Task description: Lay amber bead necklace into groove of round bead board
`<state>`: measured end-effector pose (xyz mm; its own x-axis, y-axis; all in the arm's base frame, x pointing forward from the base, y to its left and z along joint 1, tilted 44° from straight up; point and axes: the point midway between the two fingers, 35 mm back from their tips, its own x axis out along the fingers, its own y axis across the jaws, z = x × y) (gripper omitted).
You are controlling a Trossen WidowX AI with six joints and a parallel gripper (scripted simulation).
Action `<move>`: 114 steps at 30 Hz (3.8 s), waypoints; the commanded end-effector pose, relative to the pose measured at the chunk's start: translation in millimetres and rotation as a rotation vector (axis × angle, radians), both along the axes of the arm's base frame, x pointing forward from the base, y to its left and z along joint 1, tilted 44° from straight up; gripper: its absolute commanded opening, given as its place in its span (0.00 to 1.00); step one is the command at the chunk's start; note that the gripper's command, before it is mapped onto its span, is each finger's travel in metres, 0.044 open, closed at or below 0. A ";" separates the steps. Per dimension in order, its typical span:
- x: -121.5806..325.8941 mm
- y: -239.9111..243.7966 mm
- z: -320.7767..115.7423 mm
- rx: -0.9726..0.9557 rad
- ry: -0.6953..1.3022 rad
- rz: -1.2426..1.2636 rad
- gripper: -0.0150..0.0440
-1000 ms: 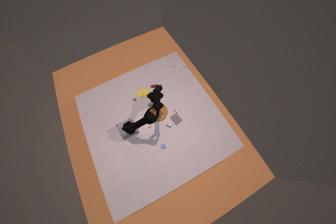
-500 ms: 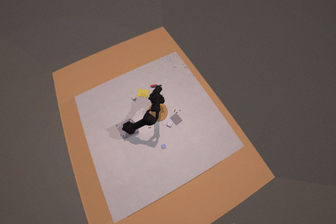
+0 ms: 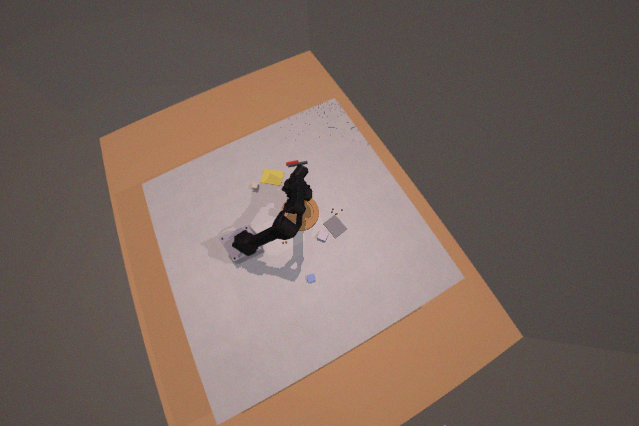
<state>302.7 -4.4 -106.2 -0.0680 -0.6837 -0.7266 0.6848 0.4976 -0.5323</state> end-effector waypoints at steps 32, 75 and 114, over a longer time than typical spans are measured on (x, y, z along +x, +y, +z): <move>-4.3 -21.4 -21.6 -0.002 0.005 -0.006 0.41; -4.3 -21.4 -21.6 -0.002 0.005 -0.006 0.25; -73.1 -34.6 5.5 -0.008 0.015 -0.003 0.25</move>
<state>233.2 -38.4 -101.2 -0.0795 -0.6902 -0.7193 0.6748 0.4938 -0.5484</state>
